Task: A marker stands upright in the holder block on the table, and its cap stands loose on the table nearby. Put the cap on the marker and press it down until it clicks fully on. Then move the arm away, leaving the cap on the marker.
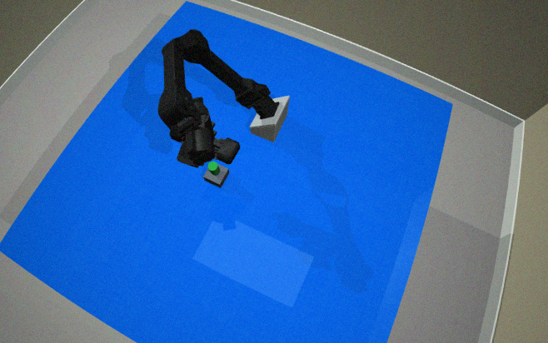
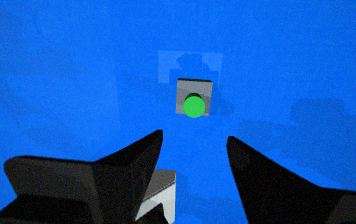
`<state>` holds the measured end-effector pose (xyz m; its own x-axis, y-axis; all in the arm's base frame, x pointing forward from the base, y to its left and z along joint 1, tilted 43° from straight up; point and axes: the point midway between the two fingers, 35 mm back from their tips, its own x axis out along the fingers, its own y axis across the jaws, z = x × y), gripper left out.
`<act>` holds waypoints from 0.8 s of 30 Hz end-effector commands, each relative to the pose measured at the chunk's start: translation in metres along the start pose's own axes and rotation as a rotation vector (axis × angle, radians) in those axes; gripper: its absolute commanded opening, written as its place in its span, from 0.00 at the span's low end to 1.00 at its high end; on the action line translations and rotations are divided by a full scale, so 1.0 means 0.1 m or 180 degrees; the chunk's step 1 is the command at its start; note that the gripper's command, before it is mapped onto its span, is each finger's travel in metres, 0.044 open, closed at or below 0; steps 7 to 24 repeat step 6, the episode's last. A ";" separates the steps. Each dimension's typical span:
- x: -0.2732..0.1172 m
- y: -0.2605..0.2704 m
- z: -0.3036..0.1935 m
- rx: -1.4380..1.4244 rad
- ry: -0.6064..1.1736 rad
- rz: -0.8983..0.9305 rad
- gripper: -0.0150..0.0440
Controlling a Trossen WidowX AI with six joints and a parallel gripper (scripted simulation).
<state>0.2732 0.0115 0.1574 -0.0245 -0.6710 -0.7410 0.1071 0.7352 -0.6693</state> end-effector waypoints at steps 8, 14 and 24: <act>-0.01 0.00 0.00 0.0016 0.0008 0.0008 1.00; -0.01 0.00 0.00 0.0016 0.0008 0.0008 1.00; -0.01 0.00 0.00 0.0016 0.0008 0.0008 1.00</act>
